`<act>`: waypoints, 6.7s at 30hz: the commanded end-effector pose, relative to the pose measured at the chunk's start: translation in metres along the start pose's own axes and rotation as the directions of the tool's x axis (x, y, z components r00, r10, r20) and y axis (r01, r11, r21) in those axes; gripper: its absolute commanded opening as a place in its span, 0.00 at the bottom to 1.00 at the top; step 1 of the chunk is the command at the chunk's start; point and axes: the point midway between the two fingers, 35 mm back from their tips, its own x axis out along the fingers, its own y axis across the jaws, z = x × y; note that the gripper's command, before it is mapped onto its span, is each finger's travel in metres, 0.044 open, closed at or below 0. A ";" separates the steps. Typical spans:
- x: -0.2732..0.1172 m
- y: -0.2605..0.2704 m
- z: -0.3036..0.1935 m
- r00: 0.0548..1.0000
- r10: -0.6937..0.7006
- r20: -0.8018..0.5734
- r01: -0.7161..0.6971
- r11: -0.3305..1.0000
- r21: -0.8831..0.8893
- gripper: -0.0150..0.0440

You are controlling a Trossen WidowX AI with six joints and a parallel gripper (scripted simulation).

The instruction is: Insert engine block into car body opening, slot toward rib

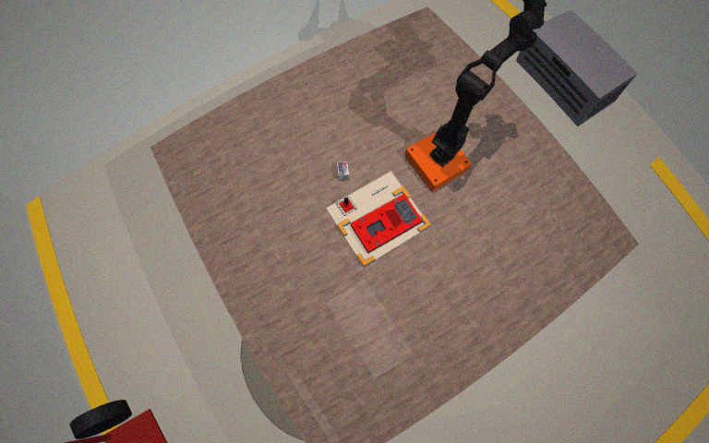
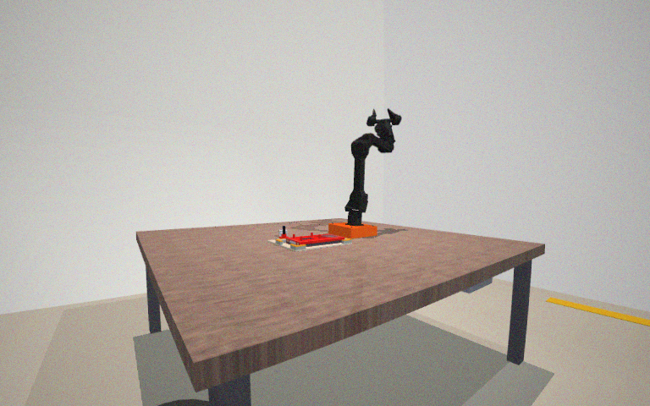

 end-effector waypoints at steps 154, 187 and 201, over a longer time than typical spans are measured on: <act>-0.346 -0.658 0.096 -0.532 -0.716 0.451 0.250 -0.642 -0.724 1.00; -0.515 -0.588 -0.046 -0.896 -0.134 0.424 0.095 -0.989 -0.113 1.00; -0.560 -0.596 -0.026 -0.896 -0.134 0.424 0.095 -0.989 -0.113 1.00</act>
